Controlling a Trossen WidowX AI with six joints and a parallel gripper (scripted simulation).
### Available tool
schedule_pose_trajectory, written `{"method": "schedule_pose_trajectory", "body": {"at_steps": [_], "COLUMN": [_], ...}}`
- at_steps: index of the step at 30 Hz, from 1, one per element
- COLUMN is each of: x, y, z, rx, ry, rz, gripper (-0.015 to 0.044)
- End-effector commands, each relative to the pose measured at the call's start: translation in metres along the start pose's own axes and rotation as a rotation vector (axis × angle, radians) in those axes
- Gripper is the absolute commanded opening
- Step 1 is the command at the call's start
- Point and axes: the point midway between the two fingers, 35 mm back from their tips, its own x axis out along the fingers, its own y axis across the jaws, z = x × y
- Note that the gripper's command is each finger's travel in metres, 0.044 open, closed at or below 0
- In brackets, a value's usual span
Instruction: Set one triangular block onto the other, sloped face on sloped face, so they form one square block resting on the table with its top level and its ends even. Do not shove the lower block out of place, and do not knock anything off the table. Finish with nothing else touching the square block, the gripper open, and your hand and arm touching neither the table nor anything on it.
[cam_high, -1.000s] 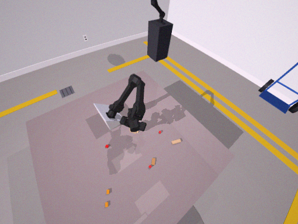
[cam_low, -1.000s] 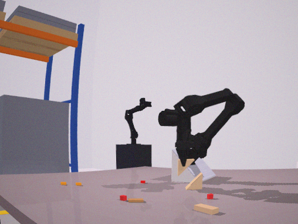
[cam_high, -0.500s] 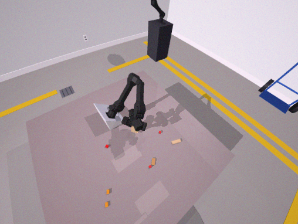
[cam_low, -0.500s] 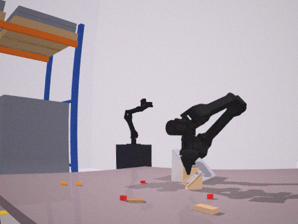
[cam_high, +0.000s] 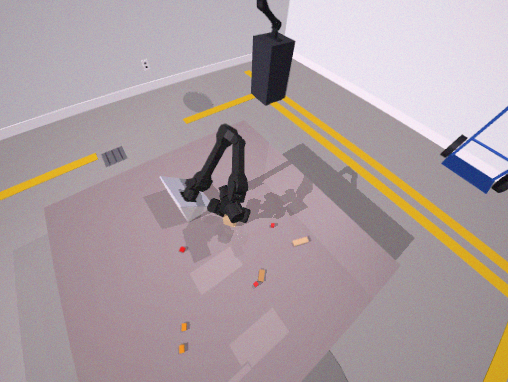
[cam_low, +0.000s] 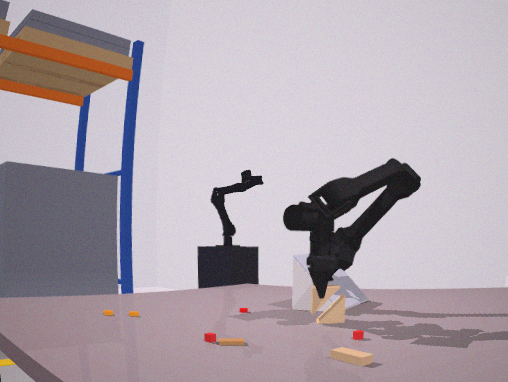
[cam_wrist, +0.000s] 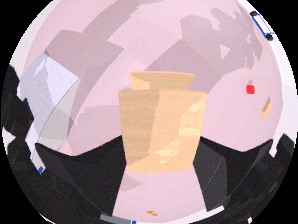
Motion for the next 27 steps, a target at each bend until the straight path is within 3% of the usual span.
{"method": "schedule_pose_trajectory", "body": {"at_steps": [1,27], "x": [0.0002,0.0048], "y": [-0.0002,-0.0008], "z": [0.0004,0.0025], "rx": [0.006,0.011], "ry": [-0.003,-0.004], "rz": [-0.004,-0.008], "gripper": [0.0,0.0]}}
